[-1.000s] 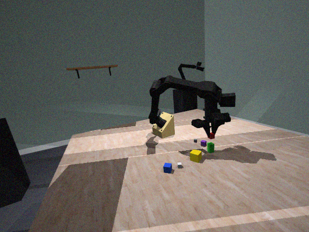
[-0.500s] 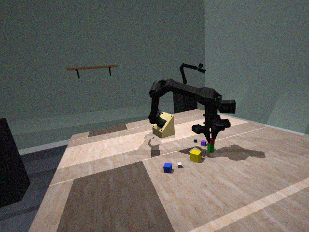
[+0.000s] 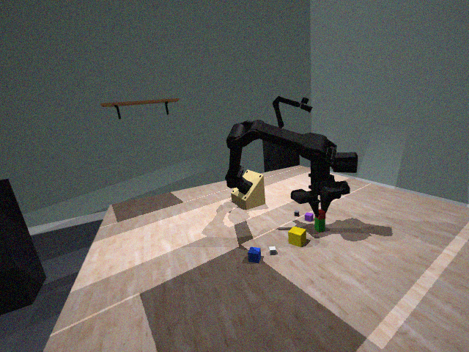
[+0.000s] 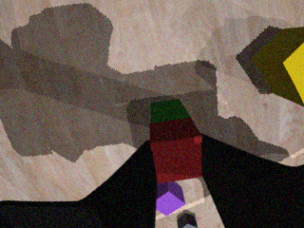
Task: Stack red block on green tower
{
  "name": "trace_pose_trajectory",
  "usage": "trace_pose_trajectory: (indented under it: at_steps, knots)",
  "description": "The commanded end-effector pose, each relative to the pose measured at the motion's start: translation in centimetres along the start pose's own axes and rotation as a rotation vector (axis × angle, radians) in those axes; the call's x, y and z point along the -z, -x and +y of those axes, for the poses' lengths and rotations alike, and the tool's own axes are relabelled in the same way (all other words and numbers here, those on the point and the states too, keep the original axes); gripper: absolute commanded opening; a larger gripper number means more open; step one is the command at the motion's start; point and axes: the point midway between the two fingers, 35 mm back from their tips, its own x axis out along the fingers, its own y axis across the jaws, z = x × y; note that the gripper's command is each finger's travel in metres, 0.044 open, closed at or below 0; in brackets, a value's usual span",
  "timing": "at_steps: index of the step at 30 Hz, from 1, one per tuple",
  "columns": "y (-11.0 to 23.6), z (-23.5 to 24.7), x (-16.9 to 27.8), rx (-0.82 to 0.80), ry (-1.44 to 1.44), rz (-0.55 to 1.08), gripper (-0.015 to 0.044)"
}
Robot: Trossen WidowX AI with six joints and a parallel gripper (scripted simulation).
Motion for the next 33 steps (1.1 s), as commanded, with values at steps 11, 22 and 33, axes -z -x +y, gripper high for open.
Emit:
trace_pose_trajectory:
  at_steps: [11, 22, 33]
  knots:
    - [-0.06, -0.03, -0.01, 0.003, 0.005, -0.001, 0.0]
    - [0.0, -0.01, 0.02, 0.001, 0.003, 0.001, 0.0236]
    - [0.0, -0.01, 0.02, 0.001, 0.003, 0.001, 0.044]
